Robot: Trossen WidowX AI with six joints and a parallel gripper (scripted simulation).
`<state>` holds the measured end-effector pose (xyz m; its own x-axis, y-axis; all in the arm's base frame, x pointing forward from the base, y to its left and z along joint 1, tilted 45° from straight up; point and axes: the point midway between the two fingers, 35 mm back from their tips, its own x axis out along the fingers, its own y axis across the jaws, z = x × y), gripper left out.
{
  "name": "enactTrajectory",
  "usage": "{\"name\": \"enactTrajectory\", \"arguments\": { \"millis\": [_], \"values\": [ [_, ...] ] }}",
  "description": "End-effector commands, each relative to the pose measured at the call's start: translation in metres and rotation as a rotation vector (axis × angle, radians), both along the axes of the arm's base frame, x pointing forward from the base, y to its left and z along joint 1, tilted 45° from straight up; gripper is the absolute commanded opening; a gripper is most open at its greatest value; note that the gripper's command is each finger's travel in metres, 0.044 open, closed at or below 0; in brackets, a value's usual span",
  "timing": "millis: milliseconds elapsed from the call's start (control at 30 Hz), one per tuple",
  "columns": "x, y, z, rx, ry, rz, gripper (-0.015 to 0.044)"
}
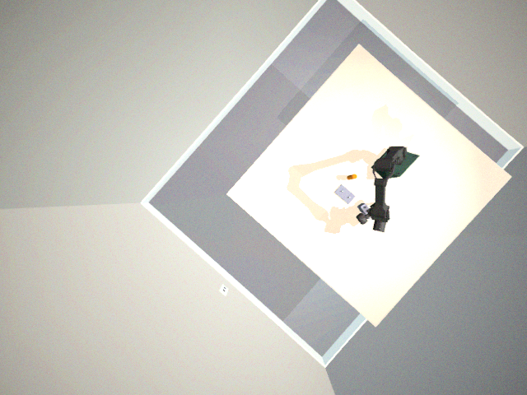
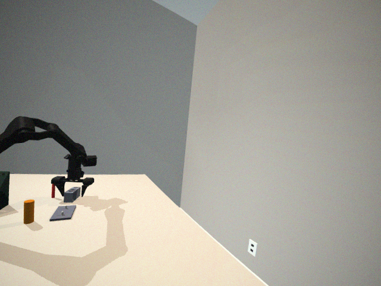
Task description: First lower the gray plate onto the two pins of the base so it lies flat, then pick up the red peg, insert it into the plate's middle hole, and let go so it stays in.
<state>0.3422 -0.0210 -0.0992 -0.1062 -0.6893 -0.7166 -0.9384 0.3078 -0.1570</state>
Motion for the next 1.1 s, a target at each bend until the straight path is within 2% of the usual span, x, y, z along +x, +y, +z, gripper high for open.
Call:
{"name": "enactTrajectory", "arguments": {
  "millis": [0,300,533,700,1067],
  "values": [
    [-0.002,-0.003,-0.002,-0.006,0.008,0.004,0.0414],
    [-0.002,-0.003,-0.002,-0.006,0.008,0.004,0.0177],
    [-0.002,-0.003,-0.002,-0.006,0.008,0.004,0.0131],
    [0.0,0.002,0.003,-0.005,0.008,0.004,0.0],
    [0.009,0.025,0.025,0.0,0.007,0.005,0.0]
  ]
}}
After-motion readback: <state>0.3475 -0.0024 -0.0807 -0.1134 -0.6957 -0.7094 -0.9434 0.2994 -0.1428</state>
